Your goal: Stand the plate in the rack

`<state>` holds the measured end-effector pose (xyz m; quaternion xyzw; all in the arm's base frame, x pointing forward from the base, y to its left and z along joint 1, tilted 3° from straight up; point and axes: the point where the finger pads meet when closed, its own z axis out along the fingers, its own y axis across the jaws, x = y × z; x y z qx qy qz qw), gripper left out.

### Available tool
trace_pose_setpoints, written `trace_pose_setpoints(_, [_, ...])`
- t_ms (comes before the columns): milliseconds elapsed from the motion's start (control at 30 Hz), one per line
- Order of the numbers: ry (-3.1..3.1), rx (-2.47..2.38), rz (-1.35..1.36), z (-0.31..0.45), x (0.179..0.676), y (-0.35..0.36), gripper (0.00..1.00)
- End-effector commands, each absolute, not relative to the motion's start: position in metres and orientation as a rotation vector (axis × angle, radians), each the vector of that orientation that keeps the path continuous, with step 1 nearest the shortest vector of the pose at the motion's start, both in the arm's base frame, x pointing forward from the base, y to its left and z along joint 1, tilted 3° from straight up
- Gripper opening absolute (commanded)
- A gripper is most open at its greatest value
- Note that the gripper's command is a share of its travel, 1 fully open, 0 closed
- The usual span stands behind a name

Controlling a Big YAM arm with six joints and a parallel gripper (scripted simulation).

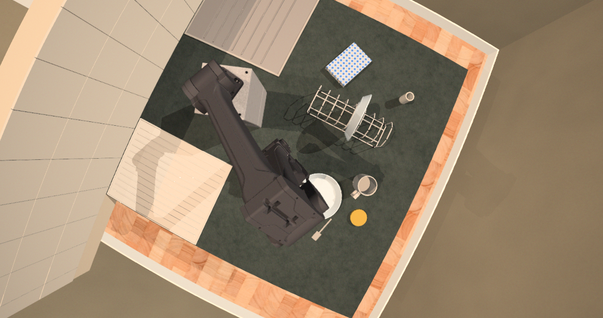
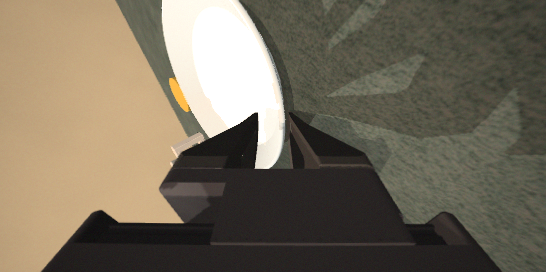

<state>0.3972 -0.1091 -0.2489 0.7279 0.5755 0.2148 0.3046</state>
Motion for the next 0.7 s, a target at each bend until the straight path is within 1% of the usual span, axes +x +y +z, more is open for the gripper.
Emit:
trace_pose_setpoints(0, [1.552,1.952,0.539,-0.2624,0.3873,-0.1096,0.26])
trace_pose_setpoints(633, [1.552,1.952,0.539,-0.2624,0.3873,-0.1096,0.26])
trace_pose_setpoints(667, [1.552,1.952,0.539,-0.2624,0.3873,-0.1096,0.0])
